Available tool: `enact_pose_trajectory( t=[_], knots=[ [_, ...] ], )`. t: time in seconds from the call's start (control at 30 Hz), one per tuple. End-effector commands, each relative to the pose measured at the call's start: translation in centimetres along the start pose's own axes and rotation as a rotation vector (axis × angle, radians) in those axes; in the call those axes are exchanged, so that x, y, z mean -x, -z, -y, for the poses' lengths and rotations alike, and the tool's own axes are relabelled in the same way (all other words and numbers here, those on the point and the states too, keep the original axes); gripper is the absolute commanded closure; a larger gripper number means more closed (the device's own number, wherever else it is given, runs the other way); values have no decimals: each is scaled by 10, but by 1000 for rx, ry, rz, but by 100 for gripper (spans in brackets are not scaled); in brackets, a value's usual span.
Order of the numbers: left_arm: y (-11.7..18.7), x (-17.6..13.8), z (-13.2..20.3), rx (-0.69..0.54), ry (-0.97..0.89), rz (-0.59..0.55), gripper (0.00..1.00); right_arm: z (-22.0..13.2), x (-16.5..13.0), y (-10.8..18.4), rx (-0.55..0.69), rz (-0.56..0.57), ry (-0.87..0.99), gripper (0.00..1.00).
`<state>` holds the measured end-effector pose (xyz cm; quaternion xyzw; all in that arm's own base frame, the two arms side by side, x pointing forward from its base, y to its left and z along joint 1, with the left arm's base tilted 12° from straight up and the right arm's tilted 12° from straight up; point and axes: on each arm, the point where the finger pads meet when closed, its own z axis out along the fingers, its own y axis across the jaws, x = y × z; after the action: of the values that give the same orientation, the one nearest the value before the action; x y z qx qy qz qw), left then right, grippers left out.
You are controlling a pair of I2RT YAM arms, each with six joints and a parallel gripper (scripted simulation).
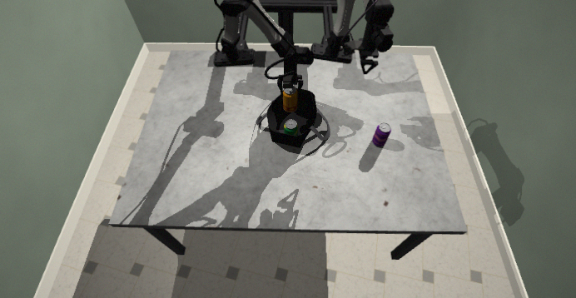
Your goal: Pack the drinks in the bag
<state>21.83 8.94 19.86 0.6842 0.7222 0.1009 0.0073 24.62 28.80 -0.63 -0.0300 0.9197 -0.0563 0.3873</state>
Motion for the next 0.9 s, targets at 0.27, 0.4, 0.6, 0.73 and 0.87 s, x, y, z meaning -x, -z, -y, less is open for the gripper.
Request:
enact_pose_trajectory(
  t=[0.27, 0.4, 0.6, 0.73, 0.87],
  knots=[
    [5, 0, -3, 23, 6, 2, 0, -3, 2, -14, 9, 54, -23, 30],
    [5, 0, -3, 23, 6, 2, 0, -13, 7, -9, 42, 68, -39, 30],
    [5, 0, -3, 23, 6, 2, 0, -10, -4, -16, 38, 61, -28, 30],
    [5, 0, -3, 23, 6, 2, 0, -12, 2, -17, 39, 66, -44, 30],
    [5, 0, -3, 23, 6, 2, 0, -4, -12, -30, 16, 50, -24, 30]
  ],
)
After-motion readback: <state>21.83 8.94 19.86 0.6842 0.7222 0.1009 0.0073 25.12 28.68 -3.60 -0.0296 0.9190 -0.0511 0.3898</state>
